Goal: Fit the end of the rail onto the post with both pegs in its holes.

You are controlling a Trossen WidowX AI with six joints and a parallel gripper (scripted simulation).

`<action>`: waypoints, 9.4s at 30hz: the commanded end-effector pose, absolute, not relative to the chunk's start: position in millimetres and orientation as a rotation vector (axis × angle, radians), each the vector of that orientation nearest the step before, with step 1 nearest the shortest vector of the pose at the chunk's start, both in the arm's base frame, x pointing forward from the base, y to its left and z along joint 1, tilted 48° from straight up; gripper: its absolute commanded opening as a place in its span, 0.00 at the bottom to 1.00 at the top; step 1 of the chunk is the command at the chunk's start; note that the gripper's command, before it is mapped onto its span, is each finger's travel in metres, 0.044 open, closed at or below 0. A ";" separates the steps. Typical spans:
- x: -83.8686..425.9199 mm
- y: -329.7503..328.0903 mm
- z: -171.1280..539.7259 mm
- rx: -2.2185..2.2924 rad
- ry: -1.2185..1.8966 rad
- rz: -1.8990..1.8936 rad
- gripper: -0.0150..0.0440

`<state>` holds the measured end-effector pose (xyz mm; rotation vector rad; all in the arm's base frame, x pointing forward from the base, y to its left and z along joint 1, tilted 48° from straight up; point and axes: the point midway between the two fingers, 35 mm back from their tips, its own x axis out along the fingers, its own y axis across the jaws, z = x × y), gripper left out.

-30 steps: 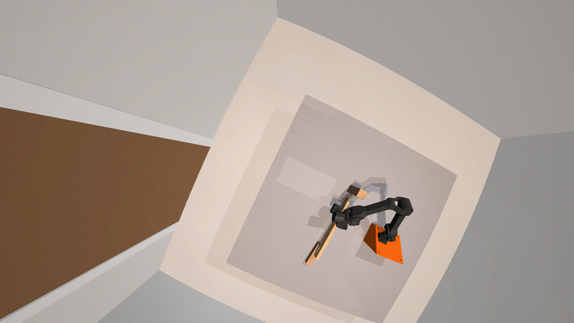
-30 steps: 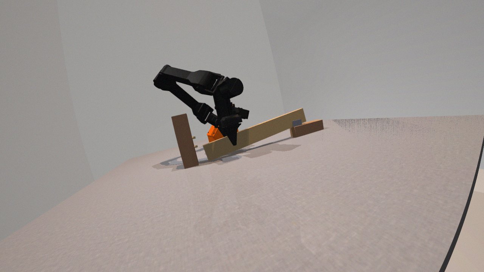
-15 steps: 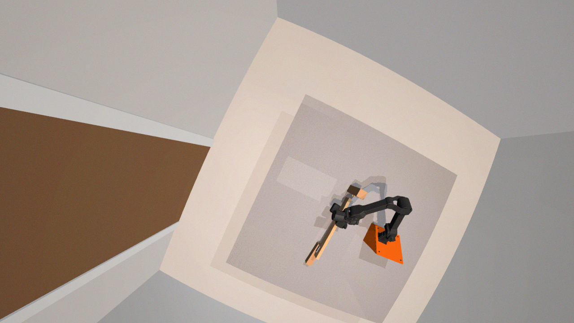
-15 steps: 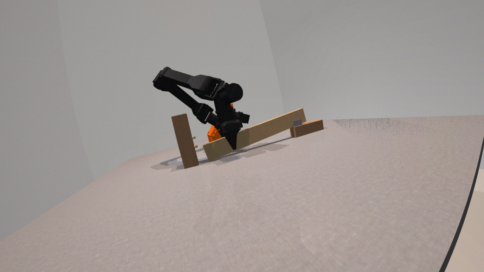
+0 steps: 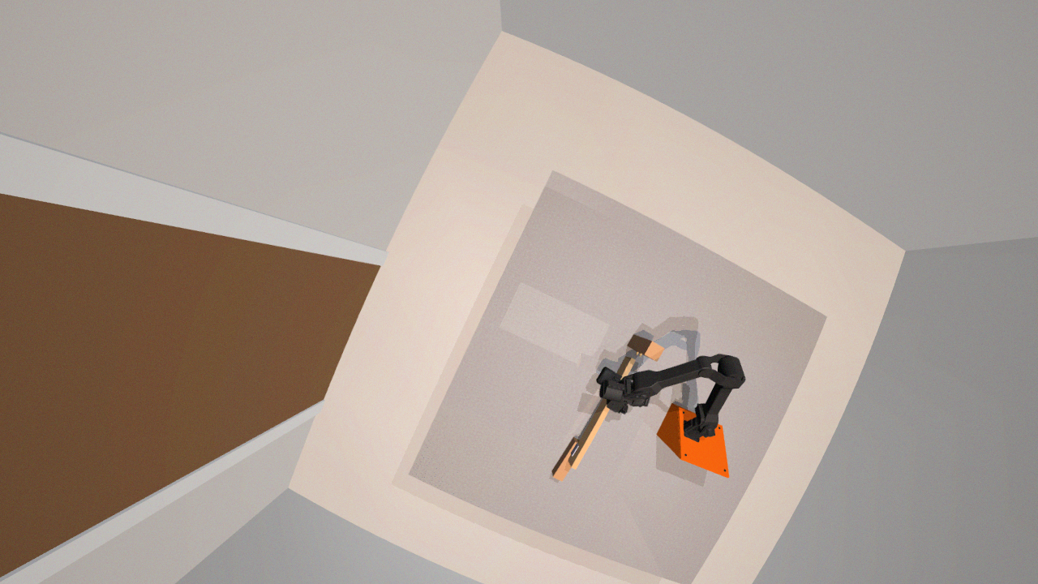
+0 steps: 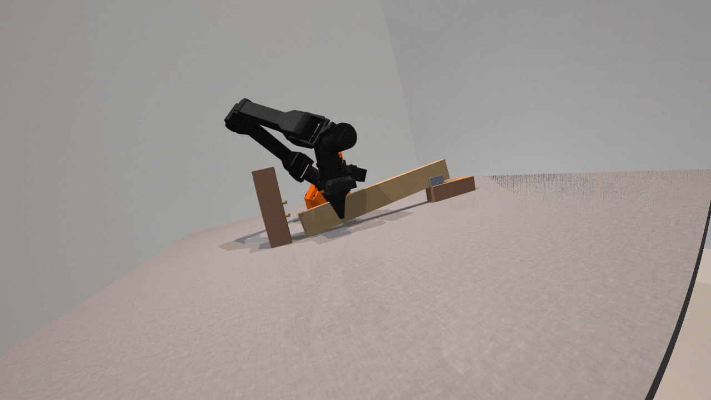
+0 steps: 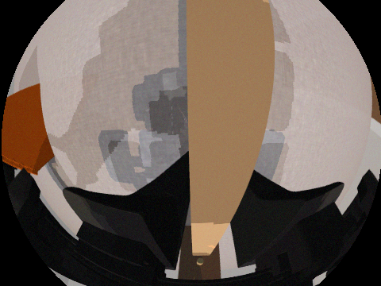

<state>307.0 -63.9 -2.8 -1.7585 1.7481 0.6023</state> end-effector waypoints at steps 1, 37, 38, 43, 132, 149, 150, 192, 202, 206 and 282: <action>306.9 -64.7 -2.6 -1.764 1.751 0.602 0.25; 307.6 -54.7 5.4 -1.764 1.750 0.602 0.25; 307.6 -54.4 5.7 -1.764 1.750 0.602 0.25; 307.8 -52.5 7.4 -1.764 1.750 0.602 0.25; 306.0 -36.6 21.7 -1.763 1.750 0.603 0.25; 305.8 -38.9 23.2 -1.763 1.750 0.603 0.25; 305.8 -39.1 23.5 -1.763 1.750 0.603 0.25; 305.0 -48.1 33.0 -1.764 1.750 0.602 0.25; 304.7 -49.8 35.8 -1.764 1.750 0.602 0.25; 304.6 -50.6 36.8 -1.764 1.750 0.602 0.25; 303.5 -60.1 46.9 -1.761 1.746 0.604 1.00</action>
